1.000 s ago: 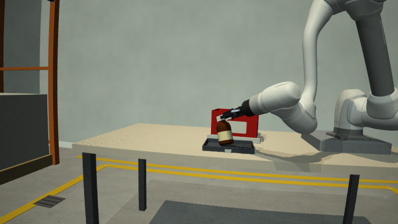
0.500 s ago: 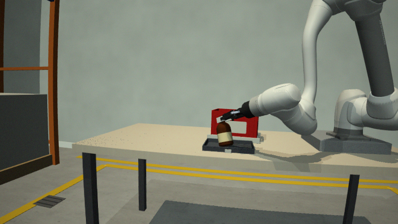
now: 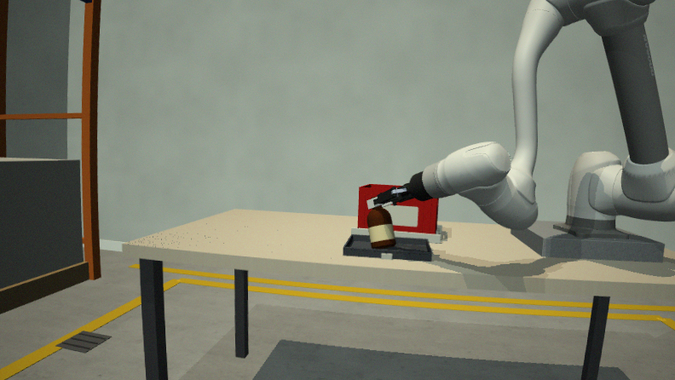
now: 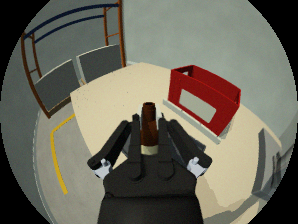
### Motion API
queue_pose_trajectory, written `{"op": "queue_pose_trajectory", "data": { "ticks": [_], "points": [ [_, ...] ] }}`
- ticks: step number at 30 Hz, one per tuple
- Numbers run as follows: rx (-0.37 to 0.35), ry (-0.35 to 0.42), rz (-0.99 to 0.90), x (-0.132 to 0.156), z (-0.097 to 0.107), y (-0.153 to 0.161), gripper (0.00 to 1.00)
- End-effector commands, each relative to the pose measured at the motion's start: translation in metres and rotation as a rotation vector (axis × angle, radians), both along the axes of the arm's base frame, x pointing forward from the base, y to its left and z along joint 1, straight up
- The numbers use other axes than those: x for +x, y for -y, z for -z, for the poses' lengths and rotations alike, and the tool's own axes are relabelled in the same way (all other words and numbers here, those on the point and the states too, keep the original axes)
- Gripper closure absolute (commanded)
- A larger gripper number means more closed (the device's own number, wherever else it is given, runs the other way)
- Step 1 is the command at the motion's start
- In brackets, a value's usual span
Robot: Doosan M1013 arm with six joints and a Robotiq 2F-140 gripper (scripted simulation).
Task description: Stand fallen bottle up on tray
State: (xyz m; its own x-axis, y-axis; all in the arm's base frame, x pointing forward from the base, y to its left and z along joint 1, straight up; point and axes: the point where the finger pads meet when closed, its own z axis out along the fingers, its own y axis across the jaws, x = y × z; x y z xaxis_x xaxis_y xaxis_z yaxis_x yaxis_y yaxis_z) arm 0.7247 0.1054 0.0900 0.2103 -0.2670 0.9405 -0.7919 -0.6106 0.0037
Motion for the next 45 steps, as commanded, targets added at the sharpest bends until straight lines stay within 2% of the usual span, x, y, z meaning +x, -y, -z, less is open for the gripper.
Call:
{"op": "queue_pose_trajectory", "data": {
  "ticks": [1, 31, 32, 45],
  "points": [
    [0.000, 0.000, 0.000, 0.0000, -0.0001, 0.0000, 0.90],
    [0.000, 0.000, 0.000, 0.0000, -0.0001, 0.0000, 0.90],
    [0.000, 0.000, 0.000, 0.0000, -0.0001, 0.0000, 0.00],
    [0.000, 0.000, 0.000, 0.0000, -0.0001, 0.0000, 0.00]
  ]
}}
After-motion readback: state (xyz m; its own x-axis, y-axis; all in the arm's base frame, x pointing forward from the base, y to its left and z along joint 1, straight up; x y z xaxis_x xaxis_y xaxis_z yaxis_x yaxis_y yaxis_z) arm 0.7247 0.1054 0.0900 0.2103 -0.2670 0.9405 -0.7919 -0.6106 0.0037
